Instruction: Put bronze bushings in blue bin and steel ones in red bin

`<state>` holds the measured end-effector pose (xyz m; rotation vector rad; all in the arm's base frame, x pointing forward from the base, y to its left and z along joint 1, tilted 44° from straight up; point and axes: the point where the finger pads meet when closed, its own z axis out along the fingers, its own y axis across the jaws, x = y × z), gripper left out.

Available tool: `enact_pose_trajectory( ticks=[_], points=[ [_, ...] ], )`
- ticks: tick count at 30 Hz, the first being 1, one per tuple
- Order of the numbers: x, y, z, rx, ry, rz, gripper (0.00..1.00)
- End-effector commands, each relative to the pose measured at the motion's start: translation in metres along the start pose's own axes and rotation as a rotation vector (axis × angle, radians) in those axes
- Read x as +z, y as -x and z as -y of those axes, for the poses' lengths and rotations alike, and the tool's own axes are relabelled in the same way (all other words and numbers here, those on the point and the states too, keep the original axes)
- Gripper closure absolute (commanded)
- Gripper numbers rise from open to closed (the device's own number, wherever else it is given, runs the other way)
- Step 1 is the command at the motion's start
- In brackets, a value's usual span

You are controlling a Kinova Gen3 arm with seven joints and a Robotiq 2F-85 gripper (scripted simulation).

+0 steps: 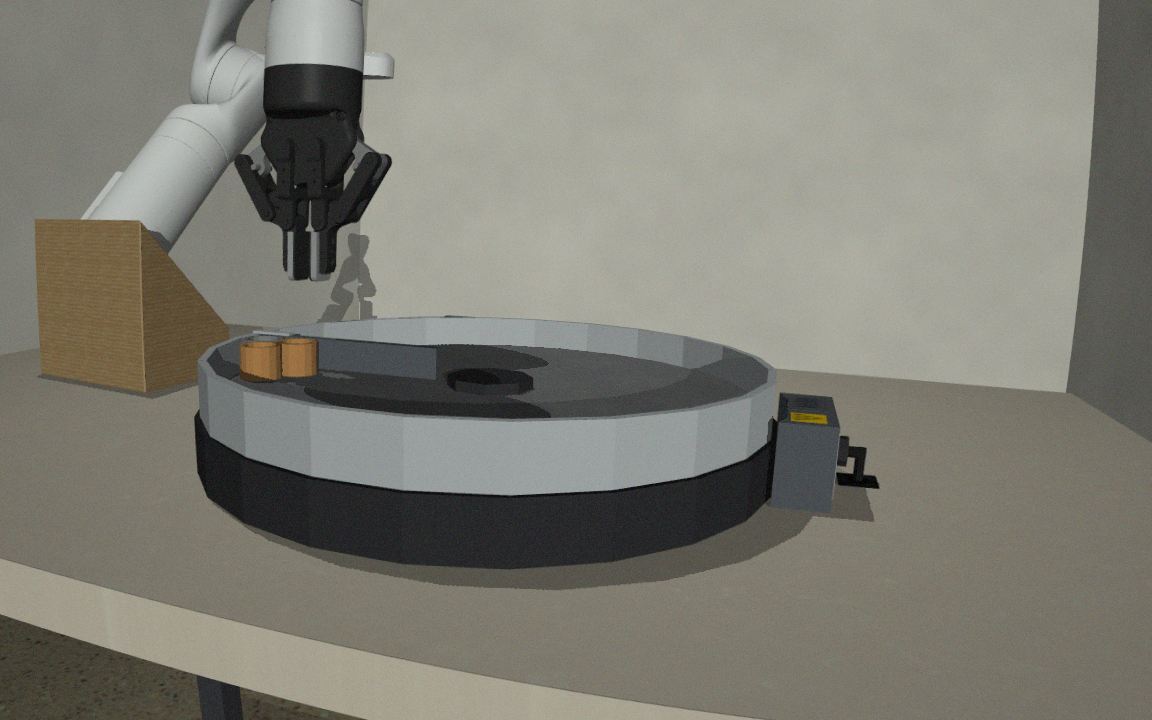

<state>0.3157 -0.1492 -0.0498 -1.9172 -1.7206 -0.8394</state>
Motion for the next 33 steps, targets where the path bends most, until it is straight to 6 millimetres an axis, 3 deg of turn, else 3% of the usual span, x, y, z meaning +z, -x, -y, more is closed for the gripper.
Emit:
enact_pose_trajectory(
  ticks=[1, 21, 33],
  points=[
    [0.007, -0.001, 0.0, 0.0, -0.001, -0.002, 0.86],
    [0.042, 0.0, 0.001, 0.0, -0.002, -0.002, 0.86],
    [0.042, 0.0, 0.001, 0.0, -0.002, -0.002, 0.86]
  ],
)
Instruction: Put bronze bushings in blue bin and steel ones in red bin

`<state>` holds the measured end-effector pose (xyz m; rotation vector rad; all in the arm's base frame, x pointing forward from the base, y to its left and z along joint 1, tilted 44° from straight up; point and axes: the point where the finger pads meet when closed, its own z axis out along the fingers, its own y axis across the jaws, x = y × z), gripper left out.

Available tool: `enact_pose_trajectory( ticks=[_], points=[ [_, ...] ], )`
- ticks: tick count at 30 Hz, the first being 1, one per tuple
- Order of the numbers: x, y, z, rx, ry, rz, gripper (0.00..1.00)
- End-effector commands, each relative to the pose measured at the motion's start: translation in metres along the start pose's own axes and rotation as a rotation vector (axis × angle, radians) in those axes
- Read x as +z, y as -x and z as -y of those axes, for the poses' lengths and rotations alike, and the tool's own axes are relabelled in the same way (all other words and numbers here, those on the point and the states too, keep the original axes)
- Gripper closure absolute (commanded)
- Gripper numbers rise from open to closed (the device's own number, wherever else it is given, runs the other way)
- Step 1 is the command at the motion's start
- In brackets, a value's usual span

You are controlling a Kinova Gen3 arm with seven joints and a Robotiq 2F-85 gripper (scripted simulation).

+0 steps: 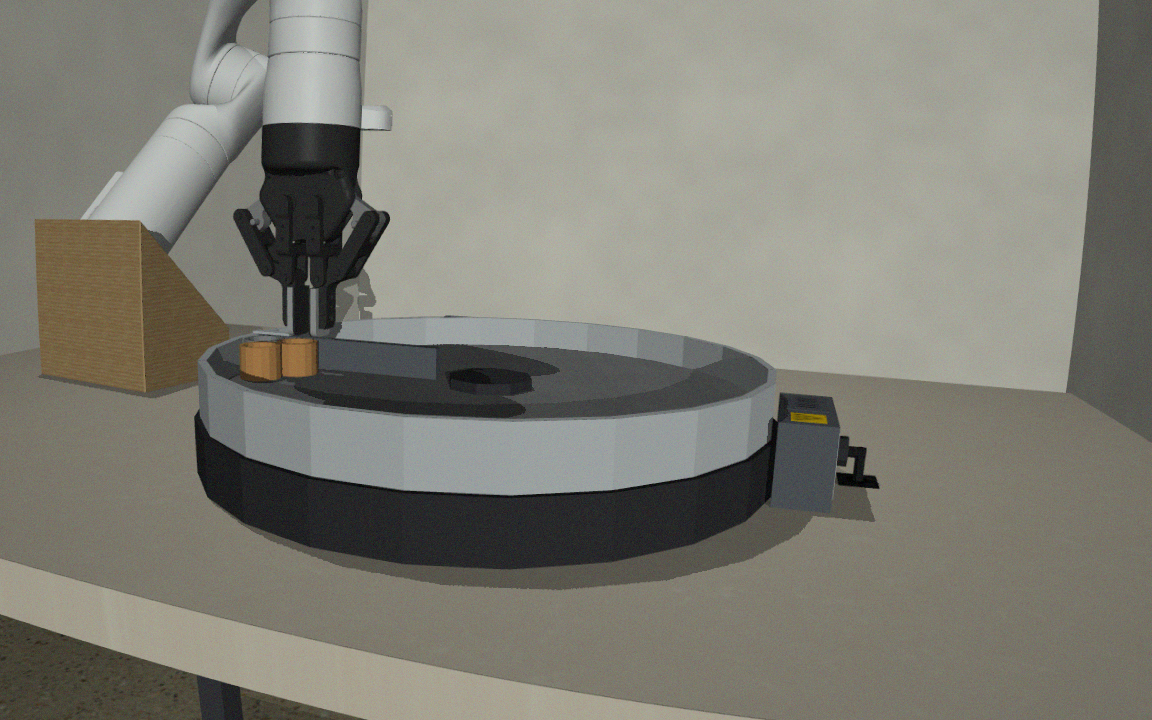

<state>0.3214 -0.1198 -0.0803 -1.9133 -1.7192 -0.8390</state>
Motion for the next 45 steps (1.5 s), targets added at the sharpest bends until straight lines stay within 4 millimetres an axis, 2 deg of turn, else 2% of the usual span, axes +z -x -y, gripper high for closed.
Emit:
enact_pose_trajectory(
  ticks=[1, 30, 41, 42, 45],
  points=[
    [0.001, 0.0, 0.0, 0.0, 0.001, 0.001, 0.86],
    [0.025, 0.0, 0.0, 0.0, 0.001, 0.001, 0.86],
    [0.026, 0.0, 0.0, 0.0, 0.001, 0.001, 0.86],
    [0.026, 0.0, 0.0, 0.0, 0.001, 0.001, 1.0],
    [0.026, 0.0, 0.0, 0.0, 0.001, 0.001, 1.0]
  ],
)
